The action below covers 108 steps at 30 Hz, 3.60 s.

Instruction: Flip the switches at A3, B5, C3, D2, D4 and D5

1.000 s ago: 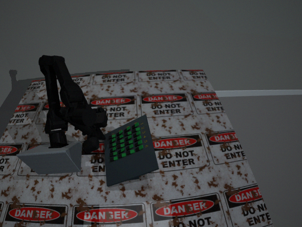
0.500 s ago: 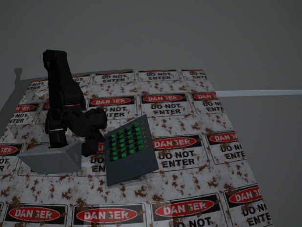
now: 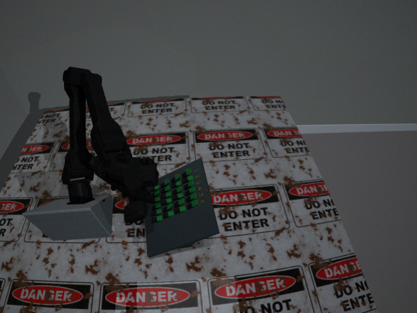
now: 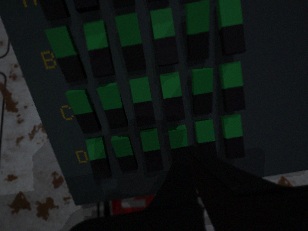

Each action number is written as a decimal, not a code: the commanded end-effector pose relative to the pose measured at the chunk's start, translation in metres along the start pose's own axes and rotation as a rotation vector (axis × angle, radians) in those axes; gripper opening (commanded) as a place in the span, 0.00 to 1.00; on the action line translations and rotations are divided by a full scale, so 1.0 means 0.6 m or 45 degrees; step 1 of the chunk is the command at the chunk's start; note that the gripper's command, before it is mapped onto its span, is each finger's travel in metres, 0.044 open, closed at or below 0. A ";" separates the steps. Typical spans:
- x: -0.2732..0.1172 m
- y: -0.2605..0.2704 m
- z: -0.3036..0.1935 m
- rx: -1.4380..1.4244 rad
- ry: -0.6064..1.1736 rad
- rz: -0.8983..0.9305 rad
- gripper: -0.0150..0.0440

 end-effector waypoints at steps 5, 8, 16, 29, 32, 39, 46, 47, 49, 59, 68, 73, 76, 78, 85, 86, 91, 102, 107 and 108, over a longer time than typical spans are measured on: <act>0.017 0.002 -0.001 0.006 0.001 0.009 0.25; 0.024 0.002 0.000 0.006 0.002 0.008 0.25; 0.037 0.002 0.000 0.006 0.001 0.009 0.25; 0.037 0.002 0.000 0.006 0.001 0.009 0.25; 0.037 0.002 0.000 0.006 0.001 0.009 0.25; 0.038 0.002 0.000 0.006 0.001 0.009 0.25; 0.040 0.002 0.000 0.006 0.001 0.009 0.25; 0.040 0.002 0.000 0.006 0.001 0.009 0.25; 0.041 0.002 0.000 0.006 0.001 0.009 0.25; 0.043 0.002 0.000 0.006 0.001 0.009 0.25; 0.045 0.002 0.000 0.006 0.001 0.009 0.25; 0.046 0.002 0.000 0.006 0.001 0.009 0.25; 0.047 0.002 0.000 0.006 0.001 0.009 0.25; 0.035 -0.001 0.000 0.003 0.002 0.002 0.25; -0.062 0.001 -0.007 0.007 -0.029 -0.001 0.25; -0.062 0.001 -0.007 0.007 -0.029 -0.001 0.25; -0.062 -0.006 -0.015 0.007 -0.028 -0.002 0.25; -0.005 -0.028 -0.046 0.006 -0.060 -0.008 0.25; -0.001 -0.028 -0.046 0.006 -0.062 -0.007 0.25; 0.003 -0.027 -0.046 0.006 -0.062 -0.007 0.25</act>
Point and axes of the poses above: the point midway between the two fingers, 35 mm back from their tips, its own x axis out along the fingers, its own y axis across the jaws, z = x × y, the point moved 5 cm from there along -x, back along the fingers, and after that the axes turned 11 degrees about -x, right-handed, at the moved point
